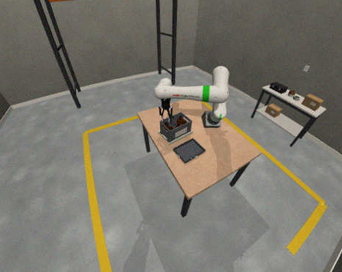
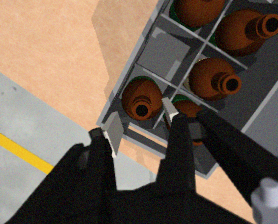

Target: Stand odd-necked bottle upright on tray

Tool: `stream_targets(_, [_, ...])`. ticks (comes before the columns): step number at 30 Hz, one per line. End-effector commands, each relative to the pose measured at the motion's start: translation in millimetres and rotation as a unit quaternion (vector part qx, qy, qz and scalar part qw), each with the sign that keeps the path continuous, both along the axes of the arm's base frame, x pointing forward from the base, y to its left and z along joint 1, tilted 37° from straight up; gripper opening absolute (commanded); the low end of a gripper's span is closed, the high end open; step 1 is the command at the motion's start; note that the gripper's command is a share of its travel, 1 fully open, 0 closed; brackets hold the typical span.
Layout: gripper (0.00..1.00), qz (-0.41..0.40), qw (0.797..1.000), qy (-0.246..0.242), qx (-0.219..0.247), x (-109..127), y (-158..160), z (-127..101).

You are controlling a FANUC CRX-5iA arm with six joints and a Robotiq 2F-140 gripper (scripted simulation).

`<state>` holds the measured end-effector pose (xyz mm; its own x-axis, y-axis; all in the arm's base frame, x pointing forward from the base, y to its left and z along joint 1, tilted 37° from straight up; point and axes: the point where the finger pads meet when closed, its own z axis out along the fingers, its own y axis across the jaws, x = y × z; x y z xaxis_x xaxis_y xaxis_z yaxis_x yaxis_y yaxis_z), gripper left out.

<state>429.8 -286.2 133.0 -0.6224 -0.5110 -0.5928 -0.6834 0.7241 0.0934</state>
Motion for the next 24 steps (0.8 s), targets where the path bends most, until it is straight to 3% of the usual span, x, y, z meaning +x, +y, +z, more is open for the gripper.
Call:
stream_targets(1, [0.44, 0.000, 1.000, 0.000, -0.001, -0.1, -0.7, 0.6])
stream_targets(24, [0.44, 0.000, 1.000, 0.000, -0.001, 2.7, 2.7, -5.4])
